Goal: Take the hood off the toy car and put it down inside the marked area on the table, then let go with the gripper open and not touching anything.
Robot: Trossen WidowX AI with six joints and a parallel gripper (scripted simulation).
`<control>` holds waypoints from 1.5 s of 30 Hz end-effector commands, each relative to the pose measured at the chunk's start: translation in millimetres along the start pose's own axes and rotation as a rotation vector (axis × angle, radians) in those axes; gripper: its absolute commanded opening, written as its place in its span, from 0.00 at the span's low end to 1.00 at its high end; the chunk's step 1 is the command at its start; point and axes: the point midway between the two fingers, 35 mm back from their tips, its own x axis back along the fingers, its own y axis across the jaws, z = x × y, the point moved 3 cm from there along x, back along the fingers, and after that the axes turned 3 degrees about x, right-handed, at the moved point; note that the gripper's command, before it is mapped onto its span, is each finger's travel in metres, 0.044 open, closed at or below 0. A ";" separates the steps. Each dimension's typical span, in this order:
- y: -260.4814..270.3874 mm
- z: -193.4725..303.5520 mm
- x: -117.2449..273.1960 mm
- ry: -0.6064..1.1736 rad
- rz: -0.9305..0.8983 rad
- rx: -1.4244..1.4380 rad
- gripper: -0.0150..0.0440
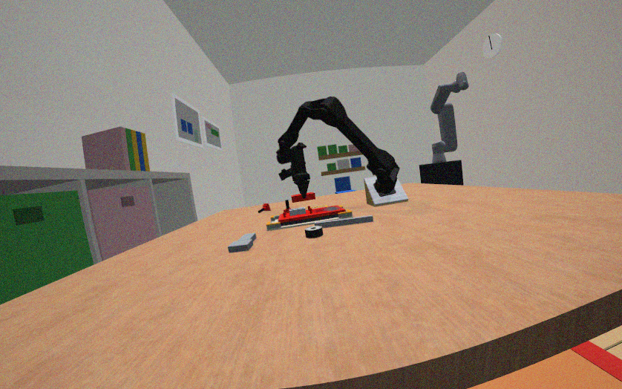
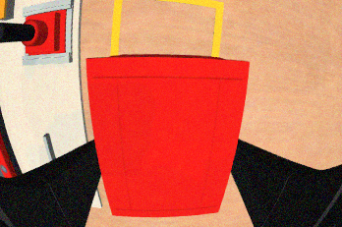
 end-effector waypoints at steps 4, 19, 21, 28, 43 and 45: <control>0.3 0.3 -7.2 -0.006 -0.005 -0.006 0.25; 1.5 1.4 -21.6 -0.006 -0.006 -0.006 0.25; 1.6 1.5 -22.2 -0.006 -0.006 -0.006 0.25; 1.6 1.4 -23.9 -0.006 -0.006 -0.006 0.25; 1.6 1.2 -31.3 -0.006 -0.006 -0.006 0.25; 1.6 1.2 -32.2 -0.006 -0.006 -0.006 0.25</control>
